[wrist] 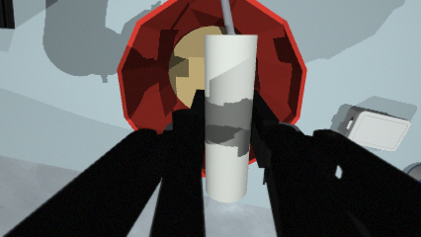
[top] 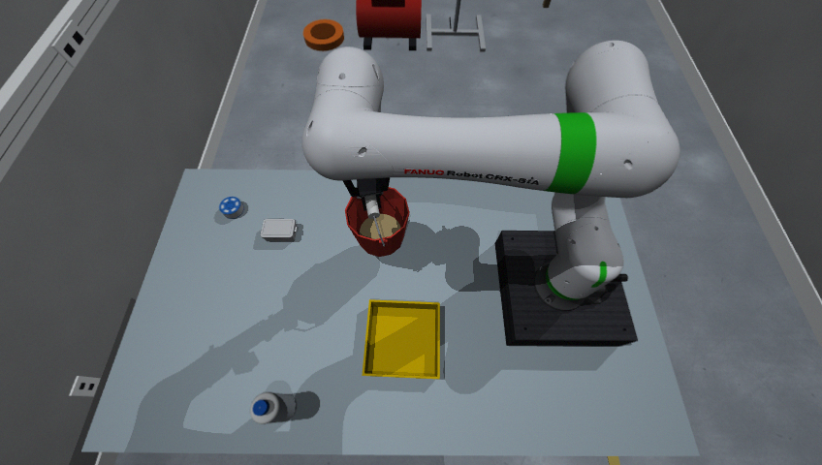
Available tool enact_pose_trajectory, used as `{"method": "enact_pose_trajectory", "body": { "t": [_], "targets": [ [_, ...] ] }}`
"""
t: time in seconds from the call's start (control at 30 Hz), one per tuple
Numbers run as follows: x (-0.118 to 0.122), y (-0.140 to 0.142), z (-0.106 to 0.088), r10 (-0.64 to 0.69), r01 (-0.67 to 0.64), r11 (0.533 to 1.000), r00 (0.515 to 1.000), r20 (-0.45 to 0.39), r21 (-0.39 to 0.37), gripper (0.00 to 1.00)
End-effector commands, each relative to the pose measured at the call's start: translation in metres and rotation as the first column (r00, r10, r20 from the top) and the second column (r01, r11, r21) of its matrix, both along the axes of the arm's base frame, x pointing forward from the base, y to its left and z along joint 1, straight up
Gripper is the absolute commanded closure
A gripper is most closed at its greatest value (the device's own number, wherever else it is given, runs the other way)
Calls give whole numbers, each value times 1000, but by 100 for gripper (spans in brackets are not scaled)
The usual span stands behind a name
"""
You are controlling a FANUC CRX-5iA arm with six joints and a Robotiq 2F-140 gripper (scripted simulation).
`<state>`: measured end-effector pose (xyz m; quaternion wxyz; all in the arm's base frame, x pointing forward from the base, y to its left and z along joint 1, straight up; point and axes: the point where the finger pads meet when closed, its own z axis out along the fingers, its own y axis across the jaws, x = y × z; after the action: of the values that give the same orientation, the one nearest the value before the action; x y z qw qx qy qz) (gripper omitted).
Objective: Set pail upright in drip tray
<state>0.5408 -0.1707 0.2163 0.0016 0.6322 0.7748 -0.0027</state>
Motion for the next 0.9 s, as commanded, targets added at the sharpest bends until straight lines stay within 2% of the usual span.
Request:
{"method": "enact_pose_trajectory", "body": {
  "t": [0.0, 0.87],
  "targets": [
    [0, 0, 1, 0, 0, 1000, 1000, 2, -1, 90],
    [-2, 12, 1, 0, 0, 1000, 1000, 2, -1, 90]
  ]
}}
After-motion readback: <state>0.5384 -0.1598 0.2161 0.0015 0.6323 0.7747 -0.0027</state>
